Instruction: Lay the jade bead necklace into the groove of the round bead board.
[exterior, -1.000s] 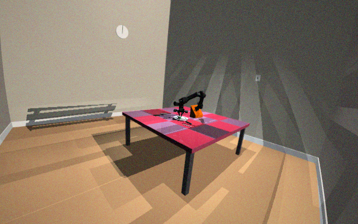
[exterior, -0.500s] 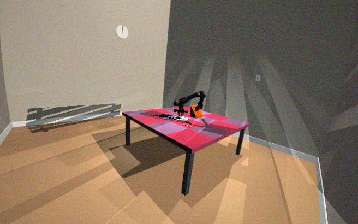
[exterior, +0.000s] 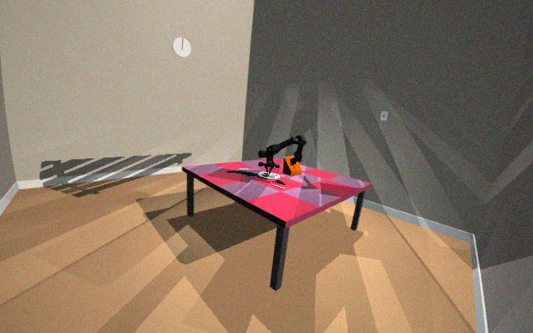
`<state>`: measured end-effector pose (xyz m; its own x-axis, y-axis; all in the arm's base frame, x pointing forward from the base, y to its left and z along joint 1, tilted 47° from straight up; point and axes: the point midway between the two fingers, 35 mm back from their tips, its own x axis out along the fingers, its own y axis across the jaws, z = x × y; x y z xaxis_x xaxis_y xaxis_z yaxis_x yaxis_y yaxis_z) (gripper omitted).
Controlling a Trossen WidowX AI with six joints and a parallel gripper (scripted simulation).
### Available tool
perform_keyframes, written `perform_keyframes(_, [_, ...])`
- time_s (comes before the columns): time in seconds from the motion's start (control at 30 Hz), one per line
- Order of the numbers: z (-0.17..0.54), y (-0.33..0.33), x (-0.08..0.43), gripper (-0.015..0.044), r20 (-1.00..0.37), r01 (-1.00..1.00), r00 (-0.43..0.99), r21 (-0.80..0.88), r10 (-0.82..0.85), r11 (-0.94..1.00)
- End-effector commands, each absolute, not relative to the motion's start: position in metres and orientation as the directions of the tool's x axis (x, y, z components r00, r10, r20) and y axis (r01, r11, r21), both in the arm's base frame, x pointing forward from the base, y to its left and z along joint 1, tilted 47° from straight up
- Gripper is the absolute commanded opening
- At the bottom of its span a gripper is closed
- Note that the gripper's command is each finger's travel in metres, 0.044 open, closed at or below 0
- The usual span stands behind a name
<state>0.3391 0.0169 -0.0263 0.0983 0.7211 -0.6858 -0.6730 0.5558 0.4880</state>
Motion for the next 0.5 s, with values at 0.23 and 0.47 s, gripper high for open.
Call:
perform_keyframes(0.23, [-0.0264, 0.0176, 0.3392, 0.0, -0.686, -0.675, 0.097, 0.487, 0.722, 0.554])
perform_keyframes(0.47, [-0.022, 0.0128, 0.3376, 0.0, -0.682, -0.671, 0.098, 0.492, 0.724, 0.554])
